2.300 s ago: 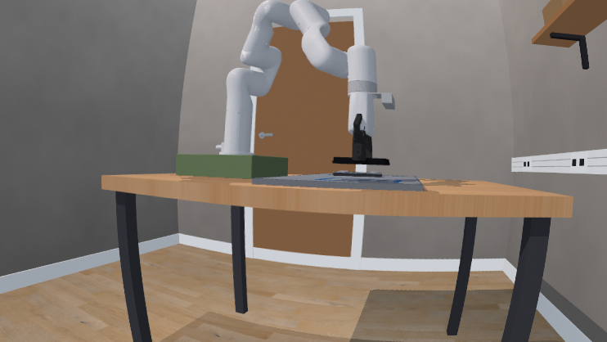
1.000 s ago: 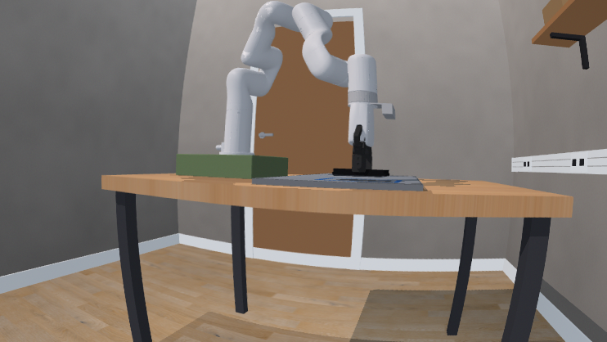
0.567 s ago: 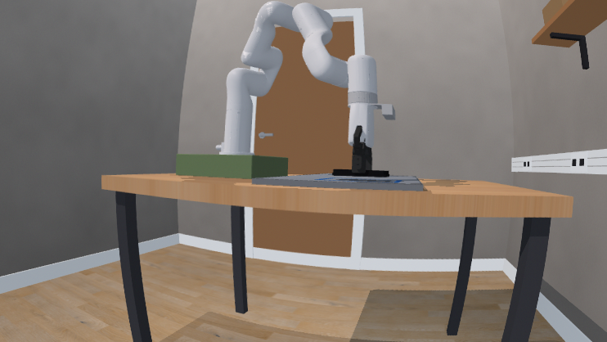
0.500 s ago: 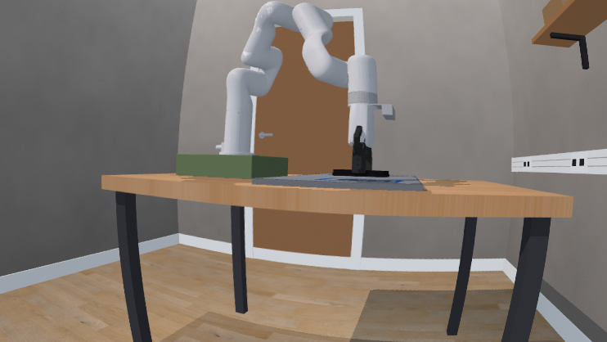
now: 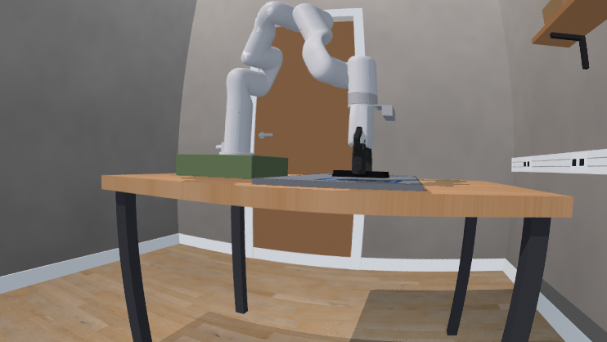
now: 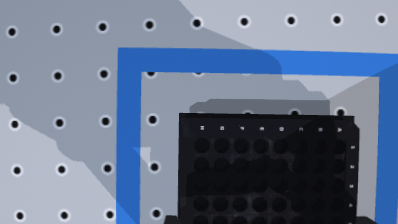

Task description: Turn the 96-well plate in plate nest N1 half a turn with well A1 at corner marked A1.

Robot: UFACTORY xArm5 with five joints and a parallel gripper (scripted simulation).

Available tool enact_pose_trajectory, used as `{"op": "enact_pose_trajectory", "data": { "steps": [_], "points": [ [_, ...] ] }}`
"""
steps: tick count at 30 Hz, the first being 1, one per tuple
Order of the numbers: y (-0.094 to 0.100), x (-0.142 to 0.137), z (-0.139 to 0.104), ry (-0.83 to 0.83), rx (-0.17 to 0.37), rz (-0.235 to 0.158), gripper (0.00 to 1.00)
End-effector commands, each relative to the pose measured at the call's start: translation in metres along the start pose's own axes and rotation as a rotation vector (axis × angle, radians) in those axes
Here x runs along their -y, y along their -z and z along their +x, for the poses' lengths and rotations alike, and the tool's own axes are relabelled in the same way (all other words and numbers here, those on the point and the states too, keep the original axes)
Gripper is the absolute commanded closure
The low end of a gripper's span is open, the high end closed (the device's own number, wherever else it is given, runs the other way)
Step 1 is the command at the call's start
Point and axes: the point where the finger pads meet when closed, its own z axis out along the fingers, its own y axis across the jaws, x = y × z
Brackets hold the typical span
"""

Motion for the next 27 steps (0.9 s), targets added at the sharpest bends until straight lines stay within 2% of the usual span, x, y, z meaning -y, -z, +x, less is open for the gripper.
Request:
{"op": "enact_pose_trajectory", "data": {
  "steps": [1,27],
  "points": [
    [0.0007,-0.0006,0.0015,0.000,-0.005,0.001,1.00],
    [-0.0030,-0.0006,0.0015,0.000,-0.005,0.001,1.00]
  ]
}}
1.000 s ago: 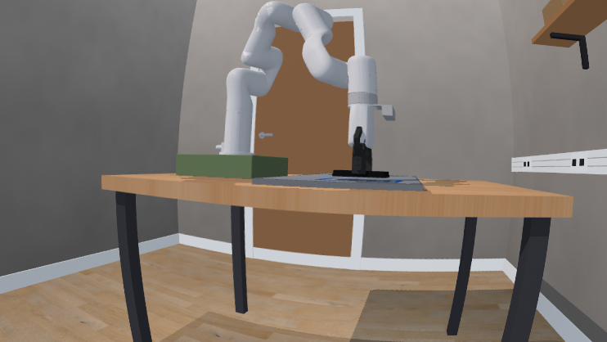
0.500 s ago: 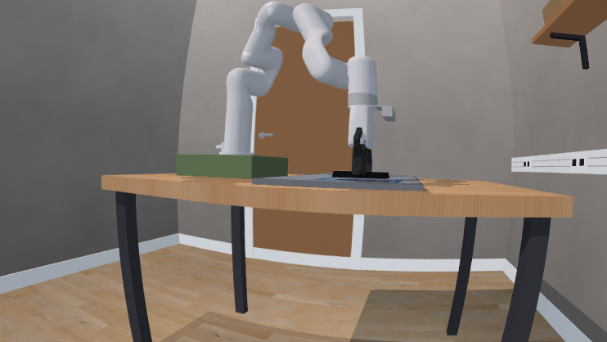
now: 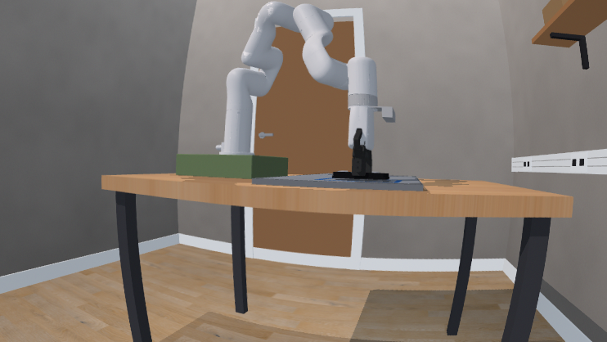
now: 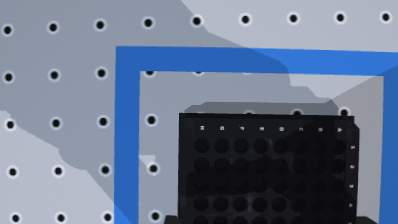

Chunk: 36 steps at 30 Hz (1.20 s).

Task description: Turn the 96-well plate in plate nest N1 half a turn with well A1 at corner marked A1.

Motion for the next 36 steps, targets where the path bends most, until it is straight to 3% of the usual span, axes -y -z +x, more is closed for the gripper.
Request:
{"op": "enact_pose_trajectory", "data": {
  "steps": [1,15,16,36],
  "points": [
    [0.0008,-0.0006,0.0015,0.000,-0.005,0.001,1.00],
    [-0.0011,-0.0006,0.0015,0.000,-0.005,0.001,1.00],
    [-0.0017,-0.0006,0.0015,0.000,-0.005,0.001,0.00],
    [-0.0017,-0.0006,0.0015,0.000,-0.005,0.001,0.00]
  ]
}}
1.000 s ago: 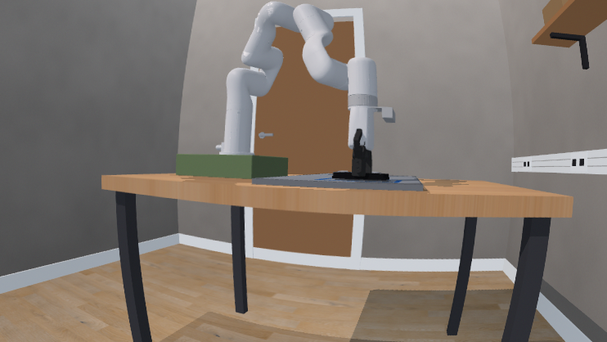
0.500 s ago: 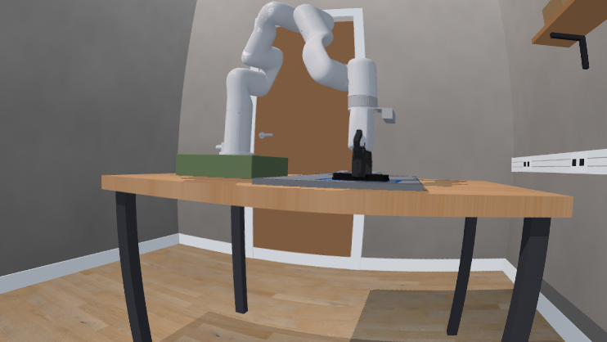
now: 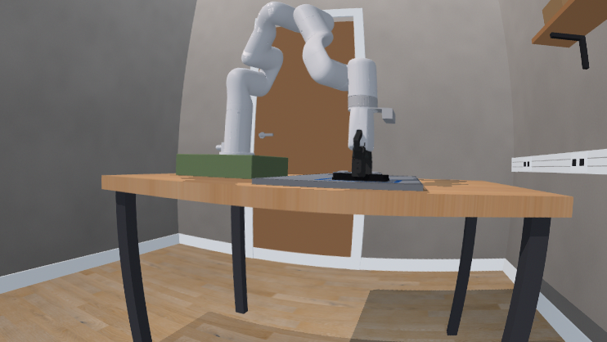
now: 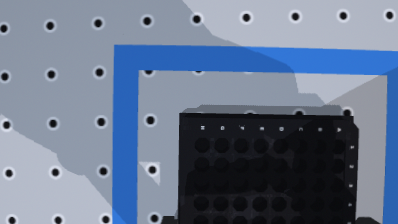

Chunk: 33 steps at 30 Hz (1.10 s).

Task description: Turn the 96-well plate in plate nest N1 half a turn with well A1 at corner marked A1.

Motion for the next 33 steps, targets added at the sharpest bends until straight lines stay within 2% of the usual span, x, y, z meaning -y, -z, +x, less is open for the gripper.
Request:
{"op": "enact_pose_trajectory", "data": {
  "steps": [1,14,33],
  "points": [
    [0.001,-0.001,0.001,0.000,-0.005,0.001,0.00],
    [0.001,-0.001,0.001,0.000,-0.005,0.001,0.00],
    [0.047,-0.001,0.001,0.000,-0.005,0.001,0.00]
  ]
}}
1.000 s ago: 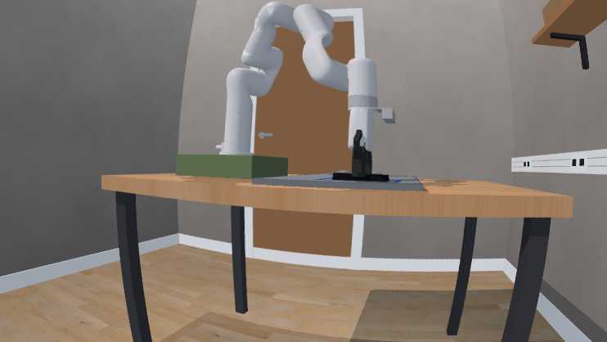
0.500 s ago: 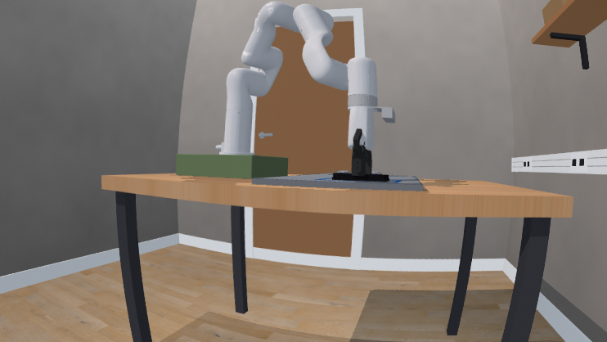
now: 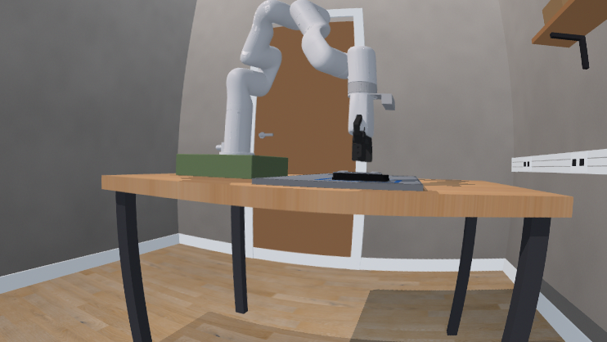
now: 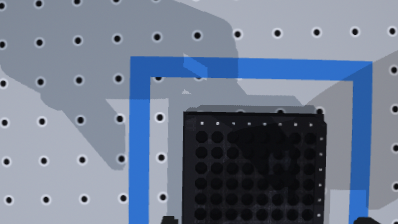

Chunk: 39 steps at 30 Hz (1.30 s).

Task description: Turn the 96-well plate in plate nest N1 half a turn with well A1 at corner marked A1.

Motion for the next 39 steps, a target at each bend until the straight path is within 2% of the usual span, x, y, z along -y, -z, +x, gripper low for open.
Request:
{"op": "enact_pose_trajectory", "data": {
  "steps": [1,19,39],
  "points": [
    [0.014,-0.001,0.002,0.000,-0.006,0.001,0.00],
    [0.056,-0.001,0.002,0.000,-0.006,0.001,0.00],
    [0.056,-0.001,0.002,0.000,-0.006,0.001,0.00]
  ]
}}
